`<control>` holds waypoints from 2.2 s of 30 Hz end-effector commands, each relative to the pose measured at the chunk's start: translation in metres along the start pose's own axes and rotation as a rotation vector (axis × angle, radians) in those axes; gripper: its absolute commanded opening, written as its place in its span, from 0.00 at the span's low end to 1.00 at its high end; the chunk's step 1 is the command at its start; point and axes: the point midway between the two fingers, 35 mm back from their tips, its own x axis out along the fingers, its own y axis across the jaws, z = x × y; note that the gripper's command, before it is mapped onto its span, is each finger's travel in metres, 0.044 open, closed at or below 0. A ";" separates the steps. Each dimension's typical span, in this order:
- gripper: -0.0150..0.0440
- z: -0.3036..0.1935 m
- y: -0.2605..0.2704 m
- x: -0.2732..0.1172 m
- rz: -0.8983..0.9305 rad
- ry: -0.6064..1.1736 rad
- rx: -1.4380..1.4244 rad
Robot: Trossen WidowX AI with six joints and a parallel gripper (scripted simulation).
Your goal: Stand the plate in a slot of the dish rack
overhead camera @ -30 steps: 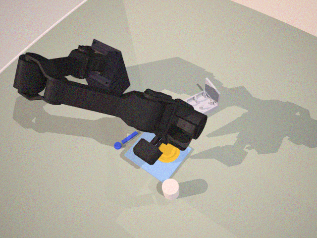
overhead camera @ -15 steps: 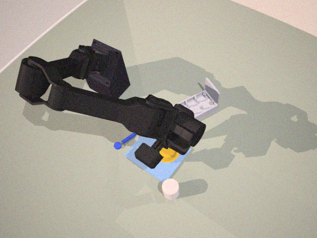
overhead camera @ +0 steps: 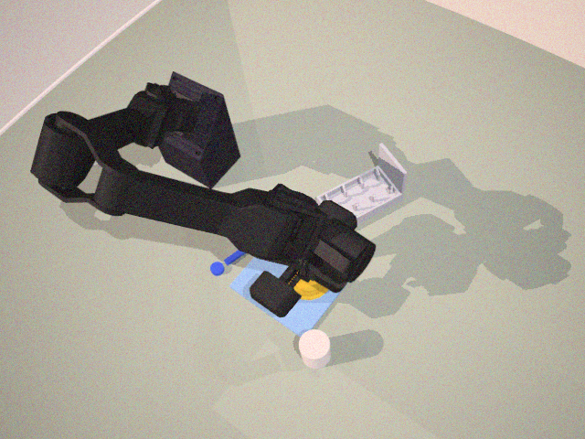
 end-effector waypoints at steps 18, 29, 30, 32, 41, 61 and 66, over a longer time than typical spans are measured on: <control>0.81 0.000 0.000 0.002 -0.004 -0.003 -0.004; 0.32 0.012 0.006 -0.046 0.013 -0.014 0.003; 0.27 0.012 0.006 -0.051 0.014 -0.013 0.003; 0.25 0.014 0.007 -0.061 0.015 -0.012 0.002; 0.25 0.016 0.009 -0.107 0.016 -0.008 -0.001; 0.25 0.013 0.013 -0.171 0.004 -0.003 0.016; 0.25 -0.012 0.042 -0.171 0.009 -0.001 0.172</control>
